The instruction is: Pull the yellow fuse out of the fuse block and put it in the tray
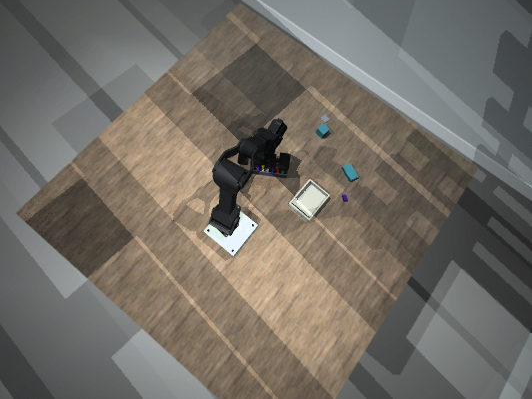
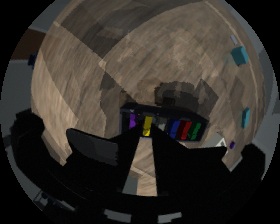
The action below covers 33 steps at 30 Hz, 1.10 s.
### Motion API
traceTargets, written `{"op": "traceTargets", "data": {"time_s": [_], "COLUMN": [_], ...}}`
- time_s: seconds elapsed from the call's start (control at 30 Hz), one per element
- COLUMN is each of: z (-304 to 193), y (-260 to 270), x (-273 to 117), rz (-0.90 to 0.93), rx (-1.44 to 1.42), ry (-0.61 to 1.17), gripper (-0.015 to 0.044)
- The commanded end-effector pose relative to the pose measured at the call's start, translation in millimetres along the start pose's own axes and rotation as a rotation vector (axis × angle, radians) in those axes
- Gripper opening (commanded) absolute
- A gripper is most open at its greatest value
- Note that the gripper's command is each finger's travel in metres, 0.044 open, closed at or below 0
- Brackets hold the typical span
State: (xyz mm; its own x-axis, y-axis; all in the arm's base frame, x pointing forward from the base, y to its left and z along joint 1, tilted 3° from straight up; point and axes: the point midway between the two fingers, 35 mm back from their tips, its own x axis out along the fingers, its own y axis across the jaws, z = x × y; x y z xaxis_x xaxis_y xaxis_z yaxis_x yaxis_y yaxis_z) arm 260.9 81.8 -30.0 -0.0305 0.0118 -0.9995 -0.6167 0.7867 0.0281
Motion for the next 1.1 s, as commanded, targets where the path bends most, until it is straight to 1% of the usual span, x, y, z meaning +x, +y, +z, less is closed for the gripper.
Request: {"op": "traceTargets", "data": {"time_s": [0.0, 0.87, 1.07], "z": [-1.0, -1.0, -0.5], "y": [-0.4, -0.5, -0.1], "x": [2.0, 12.1, 11.0], "rz": [-0.003, -0.003, 0.001], "rx": [-0.004, -0.004, 0.0], "ry": [0.003, 0.003, 0.002], "gripper": [0.0074, 0.0074, 0.0034]}}
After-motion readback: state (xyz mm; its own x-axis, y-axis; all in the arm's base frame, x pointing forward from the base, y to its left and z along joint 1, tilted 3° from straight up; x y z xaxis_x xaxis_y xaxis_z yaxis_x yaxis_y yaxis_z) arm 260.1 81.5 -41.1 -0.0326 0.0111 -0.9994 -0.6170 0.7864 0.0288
